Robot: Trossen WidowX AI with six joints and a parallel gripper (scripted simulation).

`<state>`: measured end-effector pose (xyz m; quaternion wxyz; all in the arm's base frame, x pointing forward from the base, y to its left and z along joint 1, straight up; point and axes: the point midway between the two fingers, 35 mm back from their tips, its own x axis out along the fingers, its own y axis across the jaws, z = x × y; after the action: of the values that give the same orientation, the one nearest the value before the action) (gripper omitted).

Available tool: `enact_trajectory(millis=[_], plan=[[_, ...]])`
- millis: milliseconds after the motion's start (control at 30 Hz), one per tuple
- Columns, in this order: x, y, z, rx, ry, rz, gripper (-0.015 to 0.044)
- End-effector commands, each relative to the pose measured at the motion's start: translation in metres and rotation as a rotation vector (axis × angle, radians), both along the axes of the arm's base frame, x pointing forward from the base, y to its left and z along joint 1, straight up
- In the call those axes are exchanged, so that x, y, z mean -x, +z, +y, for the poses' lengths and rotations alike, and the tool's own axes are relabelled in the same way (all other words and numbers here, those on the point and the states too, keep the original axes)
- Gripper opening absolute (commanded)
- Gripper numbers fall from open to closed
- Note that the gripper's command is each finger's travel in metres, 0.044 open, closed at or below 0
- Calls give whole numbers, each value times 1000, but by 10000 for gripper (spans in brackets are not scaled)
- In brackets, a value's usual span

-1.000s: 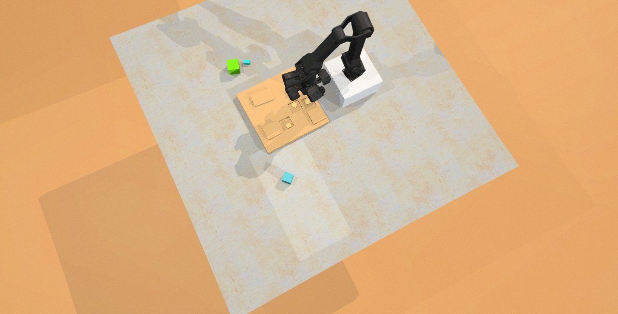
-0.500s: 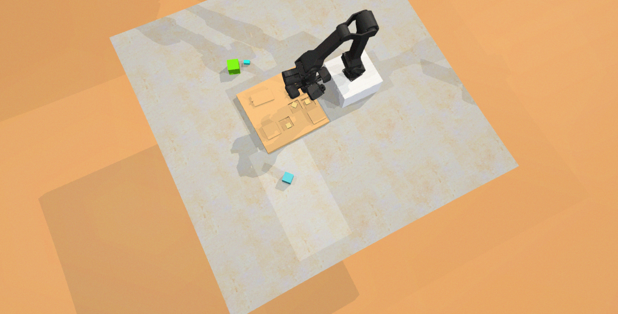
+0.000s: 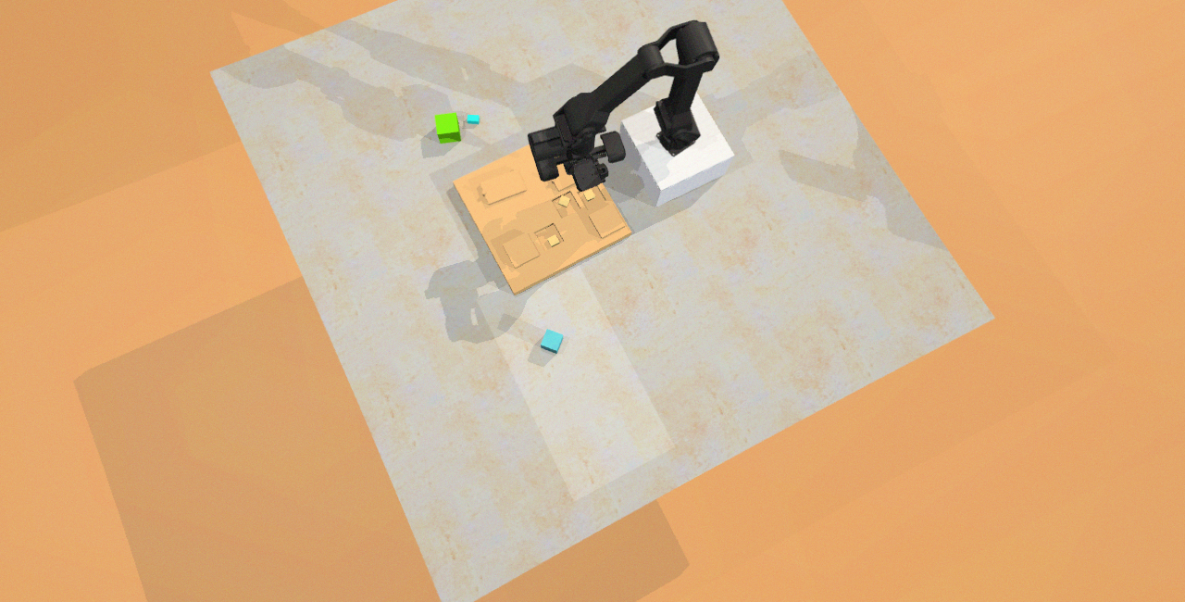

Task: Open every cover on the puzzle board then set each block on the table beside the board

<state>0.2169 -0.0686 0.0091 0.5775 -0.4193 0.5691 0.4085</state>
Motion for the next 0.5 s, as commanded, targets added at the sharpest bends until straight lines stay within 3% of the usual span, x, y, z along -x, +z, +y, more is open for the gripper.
enact_trajectory(millis=[0, 467], plan=[[-19, 5, -14, -3, -189, -2, 0], [-76, 15, -67, -14, -826, -15, 0]])
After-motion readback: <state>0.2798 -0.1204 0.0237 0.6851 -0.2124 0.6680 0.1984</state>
